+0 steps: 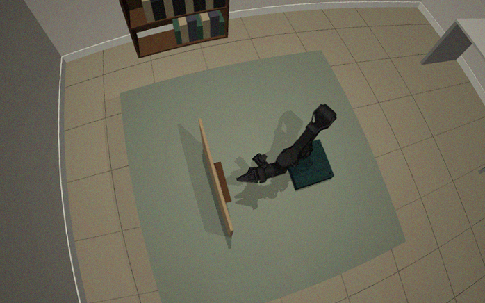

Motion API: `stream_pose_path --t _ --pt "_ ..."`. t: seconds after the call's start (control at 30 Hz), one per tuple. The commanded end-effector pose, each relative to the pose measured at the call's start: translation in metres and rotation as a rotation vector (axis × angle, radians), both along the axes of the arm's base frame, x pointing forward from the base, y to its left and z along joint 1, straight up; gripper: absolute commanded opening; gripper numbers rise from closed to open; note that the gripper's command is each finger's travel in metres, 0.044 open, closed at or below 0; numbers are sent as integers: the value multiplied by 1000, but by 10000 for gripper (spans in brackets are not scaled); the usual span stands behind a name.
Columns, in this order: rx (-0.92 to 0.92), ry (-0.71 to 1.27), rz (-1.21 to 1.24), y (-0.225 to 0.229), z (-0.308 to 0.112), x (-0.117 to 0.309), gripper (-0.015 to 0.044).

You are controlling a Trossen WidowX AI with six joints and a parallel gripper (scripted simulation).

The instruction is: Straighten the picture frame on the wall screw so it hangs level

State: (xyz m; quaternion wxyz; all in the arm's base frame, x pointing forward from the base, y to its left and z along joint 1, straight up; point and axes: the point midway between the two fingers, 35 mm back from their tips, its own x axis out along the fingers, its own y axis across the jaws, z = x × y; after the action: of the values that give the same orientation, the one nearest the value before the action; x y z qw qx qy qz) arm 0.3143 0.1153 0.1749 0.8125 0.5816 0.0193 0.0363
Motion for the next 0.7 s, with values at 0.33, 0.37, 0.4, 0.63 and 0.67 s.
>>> stream_pose_path --t 0.33,0.37,0.4,0.63,0.67 --pt "-4 -5 2 -1 -2 21 260" --pt "-4 -5 2 -1 -2 21 260" --pt "-4 -5 2 -1 -2 21 260" --pt "-4 -5 2 0 -2 22 260" --pt "-4 -5 2 0 -2 23 260"
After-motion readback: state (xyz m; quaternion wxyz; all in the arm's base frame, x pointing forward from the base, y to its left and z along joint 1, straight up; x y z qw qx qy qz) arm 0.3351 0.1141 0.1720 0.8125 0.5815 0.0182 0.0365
